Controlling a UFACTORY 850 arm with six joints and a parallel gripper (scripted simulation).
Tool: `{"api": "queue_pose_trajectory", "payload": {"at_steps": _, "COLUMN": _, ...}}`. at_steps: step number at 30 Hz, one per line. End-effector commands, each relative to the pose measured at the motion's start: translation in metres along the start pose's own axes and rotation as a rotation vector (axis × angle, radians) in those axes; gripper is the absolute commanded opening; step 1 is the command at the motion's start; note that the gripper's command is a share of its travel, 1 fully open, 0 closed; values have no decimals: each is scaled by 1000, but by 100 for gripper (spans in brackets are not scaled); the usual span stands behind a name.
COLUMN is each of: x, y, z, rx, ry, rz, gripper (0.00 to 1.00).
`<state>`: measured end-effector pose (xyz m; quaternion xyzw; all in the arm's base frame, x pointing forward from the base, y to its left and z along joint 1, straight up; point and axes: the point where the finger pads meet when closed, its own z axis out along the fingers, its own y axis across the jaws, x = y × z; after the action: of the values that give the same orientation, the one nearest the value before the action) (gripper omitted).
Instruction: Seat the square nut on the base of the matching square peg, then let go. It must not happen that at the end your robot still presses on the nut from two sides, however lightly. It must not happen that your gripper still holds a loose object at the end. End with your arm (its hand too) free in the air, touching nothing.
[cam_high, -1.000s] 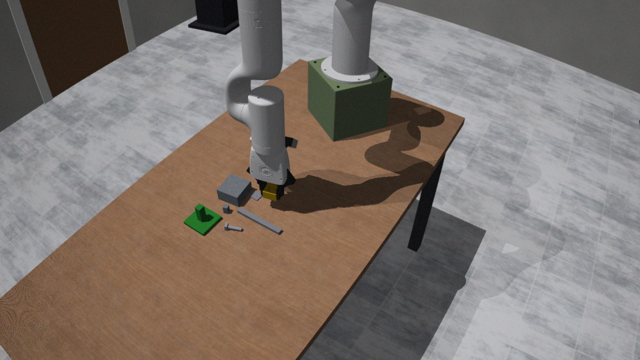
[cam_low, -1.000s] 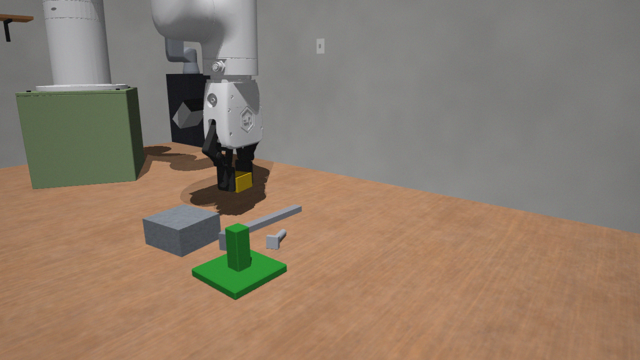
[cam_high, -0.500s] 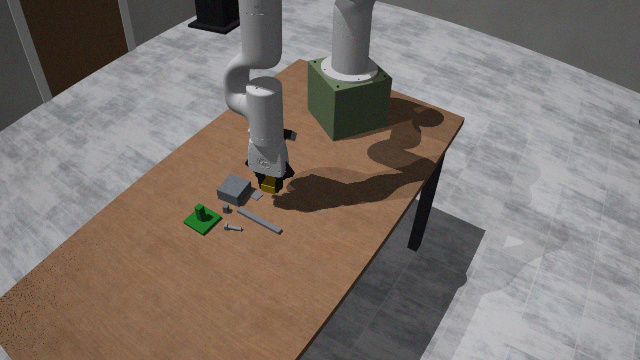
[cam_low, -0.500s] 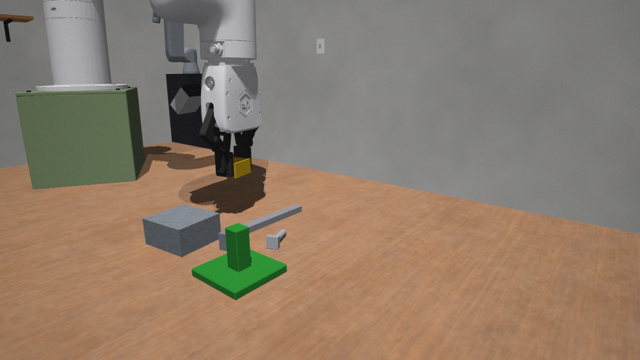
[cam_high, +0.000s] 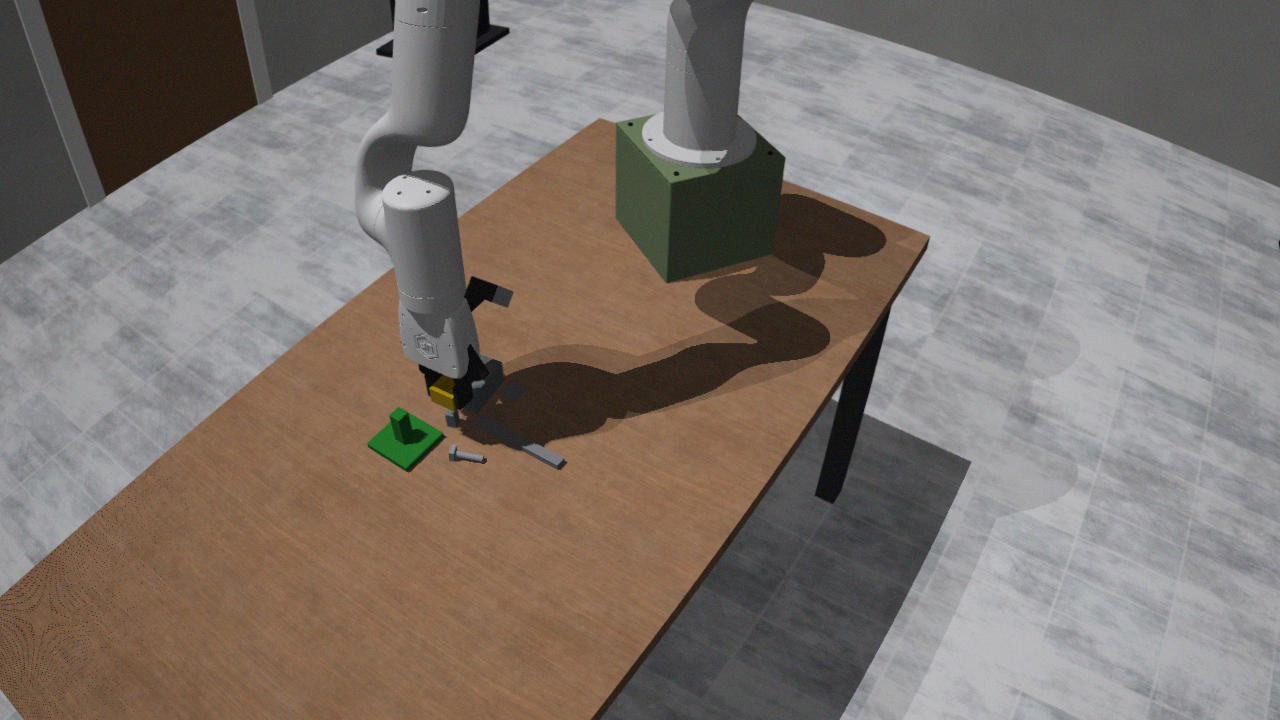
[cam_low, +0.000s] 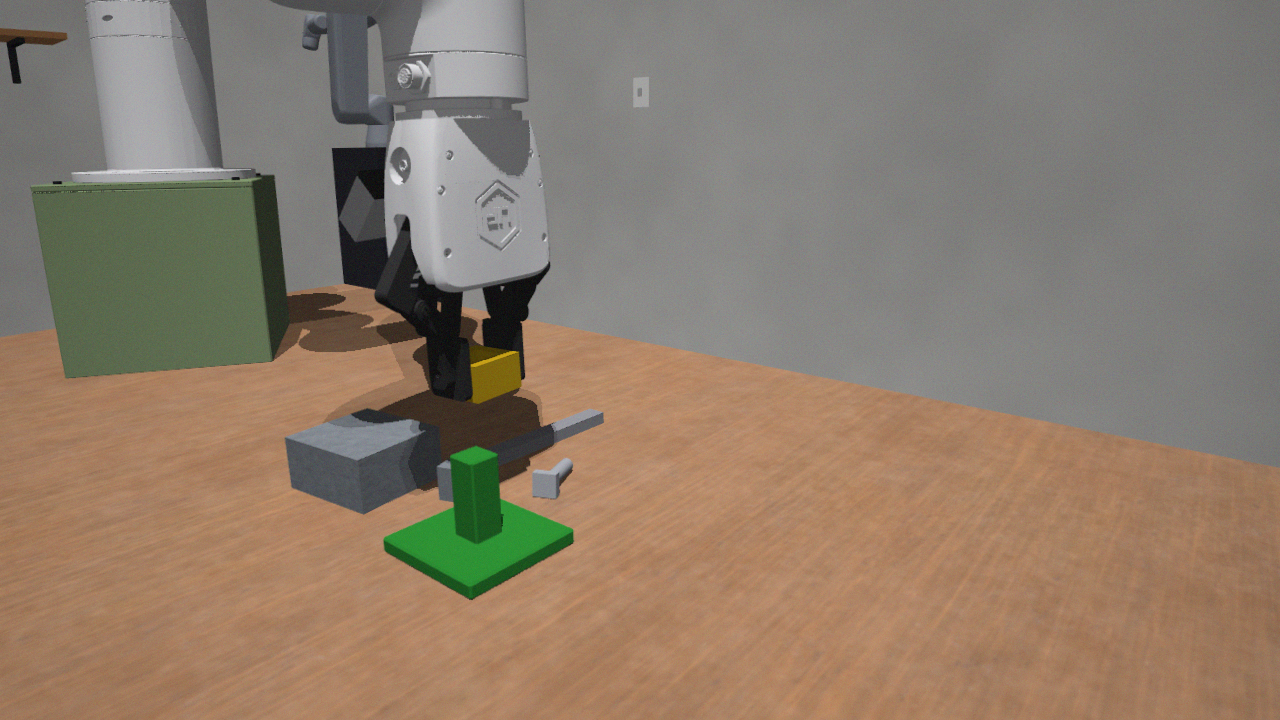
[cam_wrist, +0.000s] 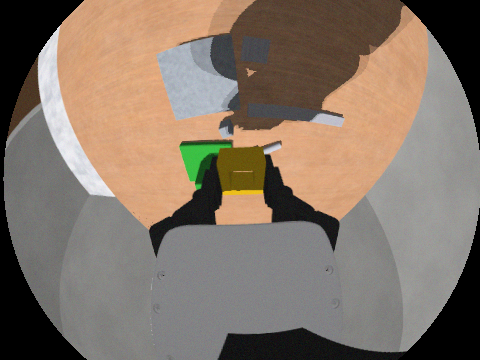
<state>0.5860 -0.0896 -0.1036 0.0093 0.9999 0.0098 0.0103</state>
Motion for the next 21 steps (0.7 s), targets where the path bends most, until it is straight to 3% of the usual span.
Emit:
{"api": "queue_pose_trajectory", "payload": {"at_steps": 1, "x": -49, "y": -51, "z": 1, "rx": 15, "ry": 16, "rz": 68, "gripper": 0}}
{"api": "queue_pose_trajectory", "payload": {"at_steps": 21, "x": -52, "y": -56, "z": 1, "rx": 15, "ry": 16, "rz": 72, "gripper": 0}}
